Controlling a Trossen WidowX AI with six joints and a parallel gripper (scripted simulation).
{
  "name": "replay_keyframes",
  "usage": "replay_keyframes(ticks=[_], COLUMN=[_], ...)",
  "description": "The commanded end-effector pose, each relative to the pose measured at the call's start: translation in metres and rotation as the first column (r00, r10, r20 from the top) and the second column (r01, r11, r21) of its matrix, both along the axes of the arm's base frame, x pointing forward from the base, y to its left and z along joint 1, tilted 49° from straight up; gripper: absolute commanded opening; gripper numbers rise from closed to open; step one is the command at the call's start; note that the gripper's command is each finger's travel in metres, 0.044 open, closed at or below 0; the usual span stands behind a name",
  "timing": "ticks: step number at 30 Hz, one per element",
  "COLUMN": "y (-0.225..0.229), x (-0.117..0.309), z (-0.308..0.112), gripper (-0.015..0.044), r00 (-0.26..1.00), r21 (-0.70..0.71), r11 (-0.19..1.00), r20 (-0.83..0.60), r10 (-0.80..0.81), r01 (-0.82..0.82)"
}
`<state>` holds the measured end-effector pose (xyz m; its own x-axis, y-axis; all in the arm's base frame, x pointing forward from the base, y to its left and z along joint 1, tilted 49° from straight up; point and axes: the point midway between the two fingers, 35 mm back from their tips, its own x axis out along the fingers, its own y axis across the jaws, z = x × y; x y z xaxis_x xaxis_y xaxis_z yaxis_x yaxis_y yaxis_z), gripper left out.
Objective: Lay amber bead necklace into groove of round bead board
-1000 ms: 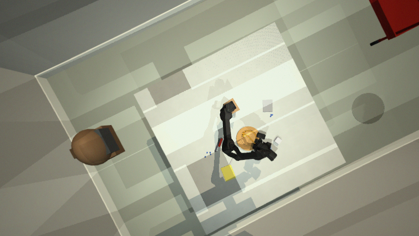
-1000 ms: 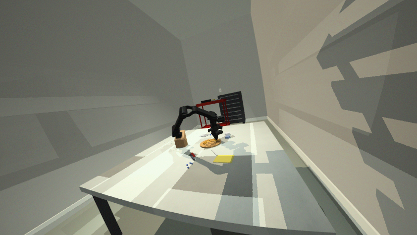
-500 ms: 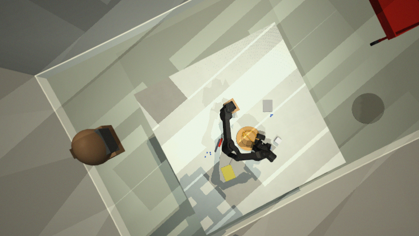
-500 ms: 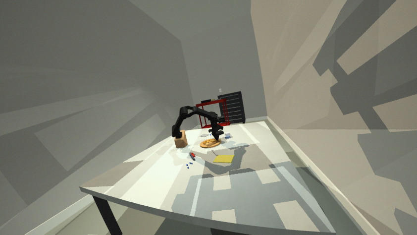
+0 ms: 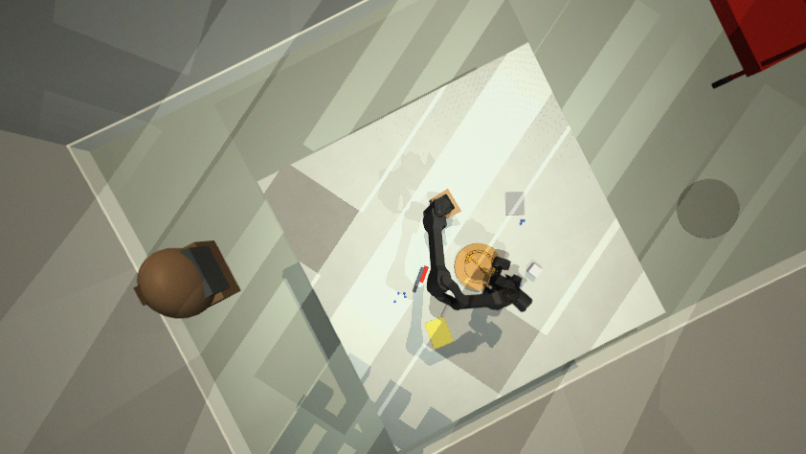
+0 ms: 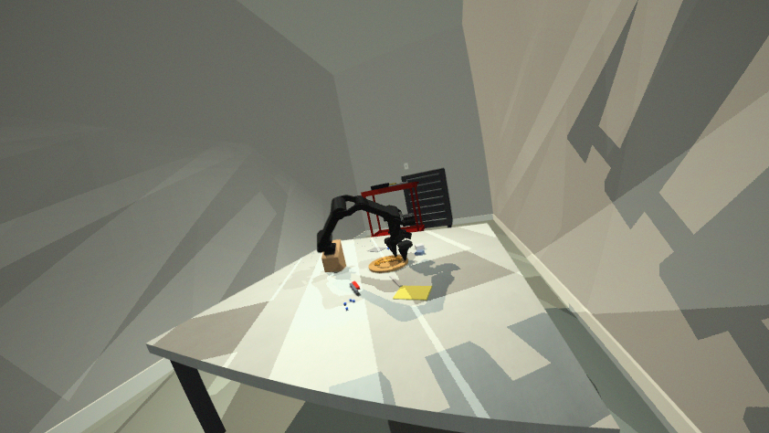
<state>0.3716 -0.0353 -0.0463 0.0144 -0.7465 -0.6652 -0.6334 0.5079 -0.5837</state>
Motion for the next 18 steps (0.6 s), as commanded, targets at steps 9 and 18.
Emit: replay_keyframes(ticks=[9, 18], y=[0.002, 0.0028], x=[0.0, -0.0003], z=[0.0019, 0.0026], gripper=[0.044, 0.0414], r00=[1.0, 1.0], r21=[-0.005, -0.004], r11=[1.0, 1.0], r20=[0.003, 0.006], r10=[0.003, 0.0], r01=[-0.003, 0.0])
